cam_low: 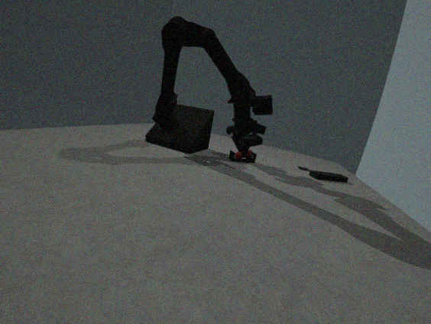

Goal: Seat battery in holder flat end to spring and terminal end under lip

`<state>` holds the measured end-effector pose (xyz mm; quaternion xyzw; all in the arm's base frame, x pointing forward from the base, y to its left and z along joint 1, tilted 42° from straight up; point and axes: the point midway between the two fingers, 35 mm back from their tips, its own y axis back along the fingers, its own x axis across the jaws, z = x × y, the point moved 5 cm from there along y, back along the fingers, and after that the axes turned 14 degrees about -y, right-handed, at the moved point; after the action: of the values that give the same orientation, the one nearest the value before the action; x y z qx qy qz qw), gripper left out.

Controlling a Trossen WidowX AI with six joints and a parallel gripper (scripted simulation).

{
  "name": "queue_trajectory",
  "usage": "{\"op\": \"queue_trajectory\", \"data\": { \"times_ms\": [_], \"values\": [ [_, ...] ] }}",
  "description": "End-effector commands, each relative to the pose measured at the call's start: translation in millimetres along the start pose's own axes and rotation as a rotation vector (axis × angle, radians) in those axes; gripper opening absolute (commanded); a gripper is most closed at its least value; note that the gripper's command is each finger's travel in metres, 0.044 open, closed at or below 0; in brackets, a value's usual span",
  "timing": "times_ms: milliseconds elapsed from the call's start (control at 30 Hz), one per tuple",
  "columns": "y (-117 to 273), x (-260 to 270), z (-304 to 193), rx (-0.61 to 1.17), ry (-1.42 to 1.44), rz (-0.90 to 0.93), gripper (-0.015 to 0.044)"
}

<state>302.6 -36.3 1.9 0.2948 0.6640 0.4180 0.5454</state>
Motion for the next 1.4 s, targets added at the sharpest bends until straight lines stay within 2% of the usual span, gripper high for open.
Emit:
{"op": "queue_trajectory", "data": {
  "times_ms": [0,1367],
  "values": [
    [-4.2,1.7,-2.1,0.046,0.003,-0.004,0.0085],
    [-8.8,2.2,13.0,0.259,-0.009,-0.043,0.0085]
  ]
}}
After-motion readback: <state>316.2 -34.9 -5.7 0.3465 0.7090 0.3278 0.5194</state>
